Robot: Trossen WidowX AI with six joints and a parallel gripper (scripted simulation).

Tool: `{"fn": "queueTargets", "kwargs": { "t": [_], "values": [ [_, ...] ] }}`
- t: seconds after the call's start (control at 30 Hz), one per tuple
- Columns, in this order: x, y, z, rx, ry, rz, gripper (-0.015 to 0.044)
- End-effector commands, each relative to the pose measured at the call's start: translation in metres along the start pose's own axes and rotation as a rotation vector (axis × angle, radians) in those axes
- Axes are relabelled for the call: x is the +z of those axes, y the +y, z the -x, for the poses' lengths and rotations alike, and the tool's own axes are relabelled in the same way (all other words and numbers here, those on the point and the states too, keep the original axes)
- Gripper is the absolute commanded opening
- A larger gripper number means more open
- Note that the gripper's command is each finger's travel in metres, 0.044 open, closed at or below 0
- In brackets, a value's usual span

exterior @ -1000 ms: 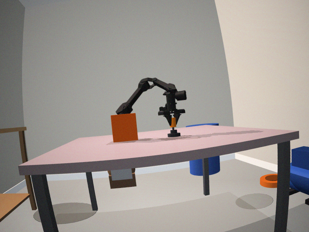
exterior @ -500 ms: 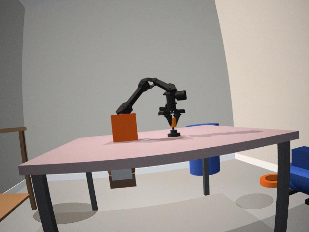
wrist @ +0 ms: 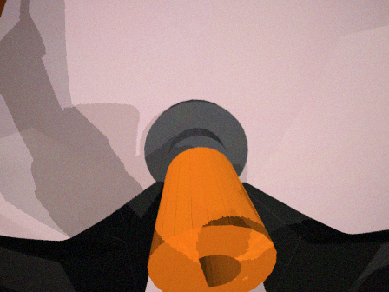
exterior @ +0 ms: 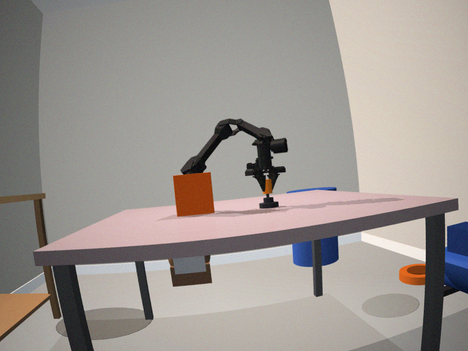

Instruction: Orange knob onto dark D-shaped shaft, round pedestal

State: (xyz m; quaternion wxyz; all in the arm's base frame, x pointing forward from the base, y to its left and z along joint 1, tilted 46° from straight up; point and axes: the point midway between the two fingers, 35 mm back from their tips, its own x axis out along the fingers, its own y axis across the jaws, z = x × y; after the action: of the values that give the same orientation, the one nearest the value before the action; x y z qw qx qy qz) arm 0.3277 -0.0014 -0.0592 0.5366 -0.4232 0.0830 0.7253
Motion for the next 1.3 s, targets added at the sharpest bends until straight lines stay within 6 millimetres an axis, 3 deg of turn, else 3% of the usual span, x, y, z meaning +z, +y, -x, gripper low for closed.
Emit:
{"fn": "queueTargets", "kwargs": {
  "t": [0.0, 0.47, 0.7, 1.27],
  "values": [
    [-0.0004, -0.0007, -0.0006, -0.002, 0.000, 0.004, 0.0000],
    [-0.0013, -0.0003, 0.0034, -0.002, 0.000, 0.013, 0.0000],
    [0.0004, 0.0008, 0.0018, -0.002, 0.000, 0.213, 0.0000],
    [-0.0010, -0.0016, 0.0011, -0.002, 0.000, 0.213, 0.0000]
  ]
}}
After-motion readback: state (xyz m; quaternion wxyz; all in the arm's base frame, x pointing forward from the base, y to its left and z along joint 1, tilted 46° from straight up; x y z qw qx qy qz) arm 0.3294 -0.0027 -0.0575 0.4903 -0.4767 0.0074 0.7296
